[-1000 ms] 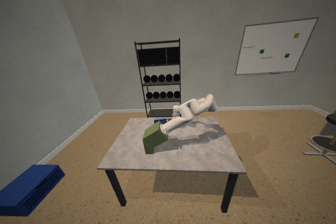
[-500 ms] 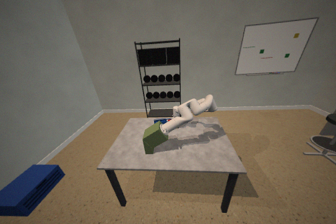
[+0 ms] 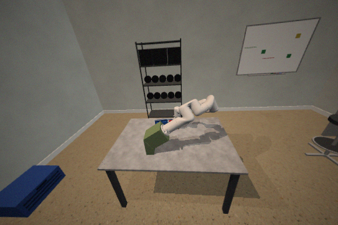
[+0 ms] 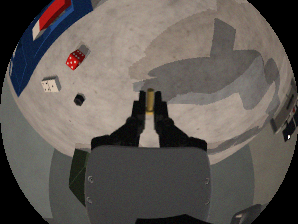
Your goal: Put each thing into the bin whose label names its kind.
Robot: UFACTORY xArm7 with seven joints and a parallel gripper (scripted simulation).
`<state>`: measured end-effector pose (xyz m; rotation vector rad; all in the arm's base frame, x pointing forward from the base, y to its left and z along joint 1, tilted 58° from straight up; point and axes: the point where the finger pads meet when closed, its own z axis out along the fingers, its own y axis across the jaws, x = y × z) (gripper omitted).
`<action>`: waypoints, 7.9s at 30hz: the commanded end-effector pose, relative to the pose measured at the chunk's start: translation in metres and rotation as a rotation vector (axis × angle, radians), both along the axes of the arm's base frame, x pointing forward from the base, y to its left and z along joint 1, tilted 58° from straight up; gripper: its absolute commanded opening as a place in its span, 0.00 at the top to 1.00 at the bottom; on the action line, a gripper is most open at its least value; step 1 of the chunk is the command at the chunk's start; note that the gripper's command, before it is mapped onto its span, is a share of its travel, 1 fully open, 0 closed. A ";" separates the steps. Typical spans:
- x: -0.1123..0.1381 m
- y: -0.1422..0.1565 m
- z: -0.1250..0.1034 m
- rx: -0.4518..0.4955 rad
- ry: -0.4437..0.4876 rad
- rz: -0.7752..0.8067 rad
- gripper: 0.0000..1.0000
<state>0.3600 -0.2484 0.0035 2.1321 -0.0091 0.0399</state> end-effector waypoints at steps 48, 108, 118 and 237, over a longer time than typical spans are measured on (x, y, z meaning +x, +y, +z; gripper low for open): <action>0.000 0.052 0.032 0.001 -0.002 0.004 1.00; 0.132 0.163 -0.118 0.033 -0.595 -0.371 1.00; 0.132 0.163 -0.118 0.036 -0.873 -0.554 1.00; 0.132 0.163 -0.118 0.039 -1.145 -0.718 0.71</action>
